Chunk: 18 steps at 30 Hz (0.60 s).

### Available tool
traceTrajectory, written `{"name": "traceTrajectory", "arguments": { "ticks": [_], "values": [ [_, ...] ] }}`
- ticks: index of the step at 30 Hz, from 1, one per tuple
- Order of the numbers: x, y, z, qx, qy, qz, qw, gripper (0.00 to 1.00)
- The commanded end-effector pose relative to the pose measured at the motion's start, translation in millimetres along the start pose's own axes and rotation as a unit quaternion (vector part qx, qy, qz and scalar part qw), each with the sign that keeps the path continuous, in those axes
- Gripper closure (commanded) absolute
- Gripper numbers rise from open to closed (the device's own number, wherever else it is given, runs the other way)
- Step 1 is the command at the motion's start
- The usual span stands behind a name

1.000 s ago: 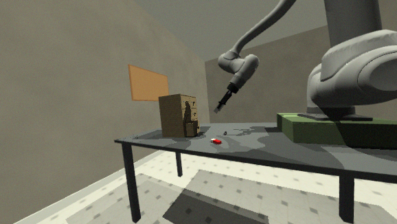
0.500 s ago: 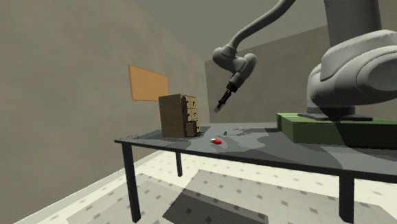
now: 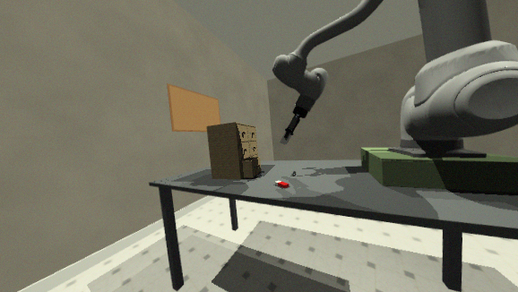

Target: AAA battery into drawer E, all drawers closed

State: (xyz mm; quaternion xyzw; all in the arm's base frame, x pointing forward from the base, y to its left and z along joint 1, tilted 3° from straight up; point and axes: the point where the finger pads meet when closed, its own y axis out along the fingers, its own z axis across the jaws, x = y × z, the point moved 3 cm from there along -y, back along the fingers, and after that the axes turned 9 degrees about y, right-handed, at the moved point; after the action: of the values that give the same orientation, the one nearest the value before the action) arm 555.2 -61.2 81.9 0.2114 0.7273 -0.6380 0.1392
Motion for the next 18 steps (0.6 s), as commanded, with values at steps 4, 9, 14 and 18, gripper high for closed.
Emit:
{"name": "traceTrajectory", "arguments": {
  "ticks": [4,9,14,18],
  "values": [
    [-15,-3,-6,0.042,0.011,-0.156,0.987,0.0],
    [-19,-3,-7,0.057,0.014,-0.212,0.976,0.0],
    [-22,-3,-8,0.064,0.016,-0.246,0.967,0.0],
    [-23,-4,-8,0.066,0.016,-0.259,0.963,0.0]
  ]
}}
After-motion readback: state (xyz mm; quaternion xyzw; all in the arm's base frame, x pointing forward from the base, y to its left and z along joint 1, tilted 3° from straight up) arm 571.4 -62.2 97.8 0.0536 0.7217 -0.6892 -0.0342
